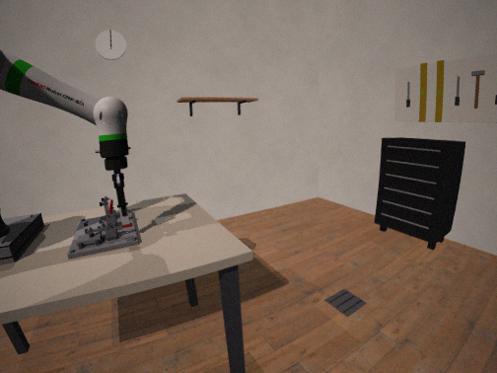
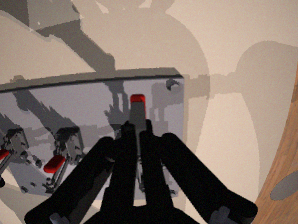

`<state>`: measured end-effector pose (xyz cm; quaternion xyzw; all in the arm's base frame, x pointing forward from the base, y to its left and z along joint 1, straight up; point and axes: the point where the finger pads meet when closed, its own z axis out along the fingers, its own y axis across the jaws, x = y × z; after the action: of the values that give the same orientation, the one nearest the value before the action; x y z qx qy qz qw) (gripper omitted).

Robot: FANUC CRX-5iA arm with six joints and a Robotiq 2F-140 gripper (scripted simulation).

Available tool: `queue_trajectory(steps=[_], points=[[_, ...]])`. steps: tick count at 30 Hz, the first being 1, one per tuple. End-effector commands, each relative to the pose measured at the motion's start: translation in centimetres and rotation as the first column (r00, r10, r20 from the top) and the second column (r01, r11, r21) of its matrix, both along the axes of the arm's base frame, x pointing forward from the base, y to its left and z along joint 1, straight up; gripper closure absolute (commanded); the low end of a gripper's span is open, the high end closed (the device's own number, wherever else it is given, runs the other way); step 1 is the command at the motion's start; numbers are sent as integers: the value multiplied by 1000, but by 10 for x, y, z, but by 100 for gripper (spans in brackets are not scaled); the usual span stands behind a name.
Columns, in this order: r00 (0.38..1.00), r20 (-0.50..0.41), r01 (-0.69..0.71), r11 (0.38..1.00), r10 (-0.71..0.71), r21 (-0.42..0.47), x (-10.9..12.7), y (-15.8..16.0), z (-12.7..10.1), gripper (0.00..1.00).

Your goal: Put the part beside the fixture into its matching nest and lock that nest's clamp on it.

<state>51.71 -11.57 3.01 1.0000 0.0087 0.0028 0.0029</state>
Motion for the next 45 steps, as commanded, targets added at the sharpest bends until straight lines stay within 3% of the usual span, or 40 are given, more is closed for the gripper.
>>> queue_trajectory(steps=[1, 13, 28, 45], points=[[1000, 0, 0, 1000, 0, 0, 0, 0, 0, 100], [1000, 0, 0, 1000, 0, 0, 0, 0, 12, 100], [1000, 0, 0, 1000, 0, 0, 0, 0, 58, 100], [1000, 0, 0, 1000, 0, 0, 0, 0, 70, 100]])
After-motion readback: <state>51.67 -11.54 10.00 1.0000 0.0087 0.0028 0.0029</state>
